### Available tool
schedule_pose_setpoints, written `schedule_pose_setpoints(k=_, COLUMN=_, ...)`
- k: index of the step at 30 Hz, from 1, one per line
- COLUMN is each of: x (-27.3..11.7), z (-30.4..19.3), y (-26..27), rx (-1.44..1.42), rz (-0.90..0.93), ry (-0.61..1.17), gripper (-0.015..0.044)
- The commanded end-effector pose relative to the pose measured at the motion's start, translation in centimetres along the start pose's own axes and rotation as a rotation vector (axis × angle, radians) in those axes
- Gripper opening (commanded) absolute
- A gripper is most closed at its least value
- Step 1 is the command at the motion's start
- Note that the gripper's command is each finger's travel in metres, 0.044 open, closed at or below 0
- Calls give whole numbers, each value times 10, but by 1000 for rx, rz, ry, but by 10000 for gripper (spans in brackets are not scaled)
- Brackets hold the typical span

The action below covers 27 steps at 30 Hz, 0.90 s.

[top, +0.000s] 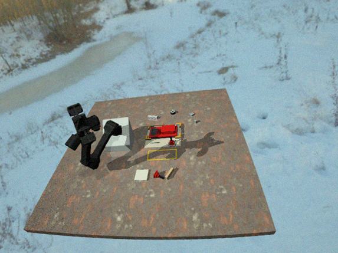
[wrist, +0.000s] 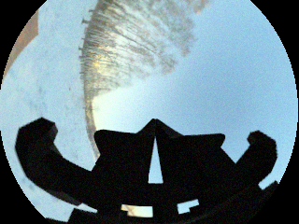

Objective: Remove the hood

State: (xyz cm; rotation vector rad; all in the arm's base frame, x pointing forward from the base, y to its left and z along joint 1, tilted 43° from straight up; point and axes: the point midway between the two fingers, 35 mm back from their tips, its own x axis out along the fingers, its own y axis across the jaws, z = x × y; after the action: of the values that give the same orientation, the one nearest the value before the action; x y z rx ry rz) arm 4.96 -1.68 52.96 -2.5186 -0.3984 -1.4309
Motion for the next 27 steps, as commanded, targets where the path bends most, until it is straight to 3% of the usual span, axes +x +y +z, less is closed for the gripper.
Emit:
schedule_pose_setpoints(k=1, x=1, z=1, y=-1, rx=-5, rz=-2, ry=-3, gripper=26)
schedule_pose_setpoints(k=6, x=16, z=36, y=-27, rx=-162, rz=-63, ry=-116, gripper=157)
schedule_pose_setpoints(k=17, x=41, z=191, y=-84, rx=-775, rz=-328, ry=-540, gripper=440)
schedule_pose_setpoints(k=27, x=16, z=312, y=-83, rx=-1103, rz=-540, ry=-863, gripper=440)
